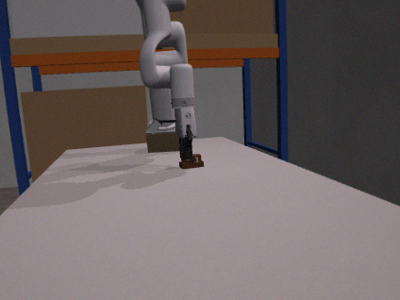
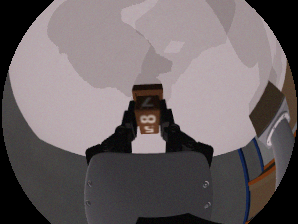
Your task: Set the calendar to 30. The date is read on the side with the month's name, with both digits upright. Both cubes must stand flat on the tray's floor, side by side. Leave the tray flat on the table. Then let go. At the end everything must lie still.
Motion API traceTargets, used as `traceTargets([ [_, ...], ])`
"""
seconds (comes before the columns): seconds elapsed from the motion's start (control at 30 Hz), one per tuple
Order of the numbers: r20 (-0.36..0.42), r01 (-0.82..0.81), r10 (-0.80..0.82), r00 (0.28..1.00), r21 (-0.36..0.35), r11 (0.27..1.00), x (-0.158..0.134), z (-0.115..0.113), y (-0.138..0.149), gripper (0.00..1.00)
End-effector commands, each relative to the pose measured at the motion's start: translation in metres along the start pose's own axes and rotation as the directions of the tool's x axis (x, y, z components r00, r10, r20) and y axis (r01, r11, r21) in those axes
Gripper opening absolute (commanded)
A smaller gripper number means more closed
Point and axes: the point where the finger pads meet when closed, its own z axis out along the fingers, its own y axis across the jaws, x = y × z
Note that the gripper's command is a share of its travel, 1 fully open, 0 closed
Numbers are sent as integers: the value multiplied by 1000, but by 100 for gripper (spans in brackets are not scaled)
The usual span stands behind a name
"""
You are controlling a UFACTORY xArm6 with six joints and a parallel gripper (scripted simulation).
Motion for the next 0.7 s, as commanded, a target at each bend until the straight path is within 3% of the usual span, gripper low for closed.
traceTargets([
  [0.0, 0, 0, 0, 1000, 3, 1000, 0, -1, -1, 27],
  [0.67, 0, 0, 0, 1000, 3, 1000, 0, 2, -1, 27],
])
